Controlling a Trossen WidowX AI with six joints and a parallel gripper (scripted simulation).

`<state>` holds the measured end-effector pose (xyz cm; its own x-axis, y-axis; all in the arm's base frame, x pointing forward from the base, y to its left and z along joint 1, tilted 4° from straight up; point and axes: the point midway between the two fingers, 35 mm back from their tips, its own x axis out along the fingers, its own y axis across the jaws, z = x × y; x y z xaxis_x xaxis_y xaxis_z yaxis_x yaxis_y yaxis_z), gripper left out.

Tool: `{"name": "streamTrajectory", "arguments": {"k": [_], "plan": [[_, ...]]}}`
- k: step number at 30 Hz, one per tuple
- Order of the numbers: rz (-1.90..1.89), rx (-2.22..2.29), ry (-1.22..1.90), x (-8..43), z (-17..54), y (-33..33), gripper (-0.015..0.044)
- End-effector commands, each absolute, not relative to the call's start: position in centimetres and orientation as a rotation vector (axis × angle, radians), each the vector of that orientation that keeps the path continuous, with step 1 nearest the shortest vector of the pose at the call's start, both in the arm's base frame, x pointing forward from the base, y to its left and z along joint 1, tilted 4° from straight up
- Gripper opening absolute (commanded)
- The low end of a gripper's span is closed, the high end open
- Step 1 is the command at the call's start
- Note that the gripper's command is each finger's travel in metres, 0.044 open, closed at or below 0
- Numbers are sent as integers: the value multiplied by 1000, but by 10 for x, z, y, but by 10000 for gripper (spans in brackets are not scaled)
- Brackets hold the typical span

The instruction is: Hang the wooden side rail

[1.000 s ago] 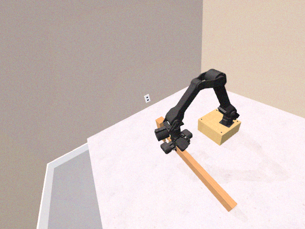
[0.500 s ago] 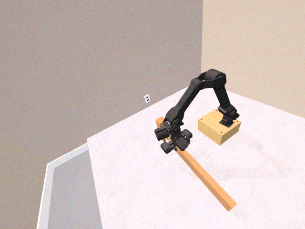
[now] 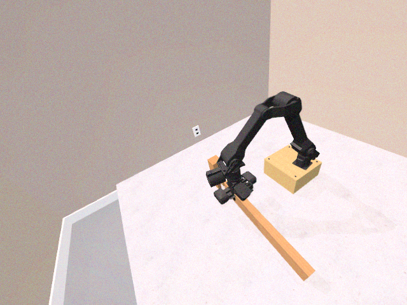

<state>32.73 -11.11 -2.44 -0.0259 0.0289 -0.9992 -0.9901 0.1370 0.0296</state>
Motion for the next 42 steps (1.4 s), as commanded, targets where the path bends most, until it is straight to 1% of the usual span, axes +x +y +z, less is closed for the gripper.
{"name": "streamTrajectory", "arguments": {"k": [1, 42], "plan": [[1135, -1084, 1268, 330, -22, -113, 0], [1135, -1084, 1269, 329, -23, -118, 0]]}}
